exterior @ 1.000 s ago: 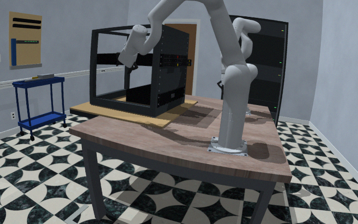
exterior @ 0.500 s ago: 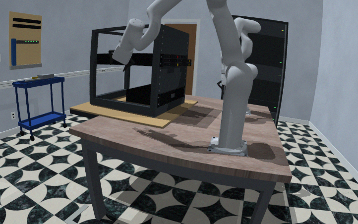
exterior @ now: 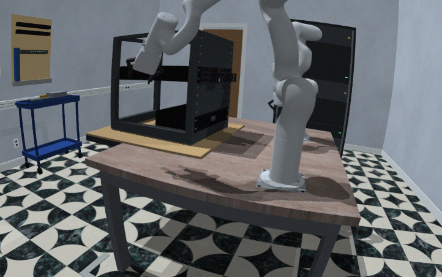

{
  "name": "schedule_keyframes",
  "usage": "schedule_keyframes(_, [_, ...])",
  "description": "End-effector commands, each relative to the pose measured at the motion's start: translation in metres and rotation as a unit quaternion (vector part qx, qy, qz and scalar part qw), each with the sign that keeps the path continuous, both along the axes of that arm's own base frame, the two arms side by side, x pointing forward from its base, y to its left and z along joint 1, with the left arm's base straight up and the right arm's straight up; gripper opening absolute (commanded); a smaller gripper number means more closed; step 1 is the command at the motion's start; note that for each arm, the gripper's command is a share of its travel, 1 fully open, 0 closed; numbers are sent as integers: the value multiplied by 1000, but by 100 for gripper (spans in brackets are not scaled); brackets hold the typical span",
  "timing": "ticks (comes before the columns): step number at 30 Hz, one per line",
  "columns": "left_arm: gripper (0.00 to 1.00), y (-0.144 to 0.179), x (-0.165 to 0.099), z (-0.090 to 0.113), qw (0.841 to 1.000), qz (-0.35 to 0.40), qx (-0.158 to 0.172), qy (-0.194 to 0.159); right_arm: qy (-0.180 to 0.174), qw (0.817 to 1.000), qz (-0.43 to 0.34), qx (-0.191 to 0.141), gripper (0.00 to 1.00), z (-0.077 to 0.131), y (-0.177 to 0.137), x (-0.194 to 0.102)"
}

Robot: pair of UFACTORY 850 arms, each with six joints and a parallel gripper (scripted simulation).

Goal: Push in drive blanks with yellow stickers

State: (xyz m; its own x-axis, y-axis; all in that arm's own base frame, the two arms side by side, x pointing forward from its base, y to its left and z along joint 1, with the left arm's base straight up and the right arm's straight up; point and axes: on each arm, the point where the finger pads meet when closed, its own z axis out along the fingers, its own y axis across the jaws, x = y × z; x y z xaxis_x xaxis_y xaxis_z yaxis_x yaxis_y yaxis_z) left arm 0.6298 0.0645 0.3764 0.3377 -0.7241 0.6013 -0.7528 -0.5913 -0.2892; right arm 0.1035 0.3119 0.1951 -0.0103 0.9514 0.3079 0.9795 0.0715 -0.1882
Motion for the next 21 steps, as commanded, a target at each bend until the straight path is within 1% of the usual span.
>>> schedule_keyframes(1, [100,42,-19,10,998,53,-21,33,0,1000,0,1,100,1,1,0])
schedule_keyframes(3, [100,42,-19,10,998,53,-21,33,0,1000,0,1,100,1,1,0])
schedule_keyframes(10, [100,102,-56,20,986,142,-55,75,0,1000,0,1,100,1,1,0])
schedule_keyframes(11, [100,102,-56,20,986,142,-55,75,0,1000,0,1,100,1,1,0])
schedule_keyframes(15, [100,135,-81,25,973,195,-75,99,0,1000,0,1,100,1,1,0])
schedule_keyframes(16, [100,135,-81,25,973,195,-75,99,0,1000,0,1,100,1,1,0])
schedule_keyframes(18, [100,151,-94,28,965,223,-84,111,0,1000,0,1,100,1,1,0])
schedule_keyframes(20, [100,151,-94,28,965,223,-84,111,0,1000,0,1,100,1,1,0])
schedule_keyframes(21, [100,159,-102,29,960,237,-89,117,0,1000,0,1,100,1,1,0])
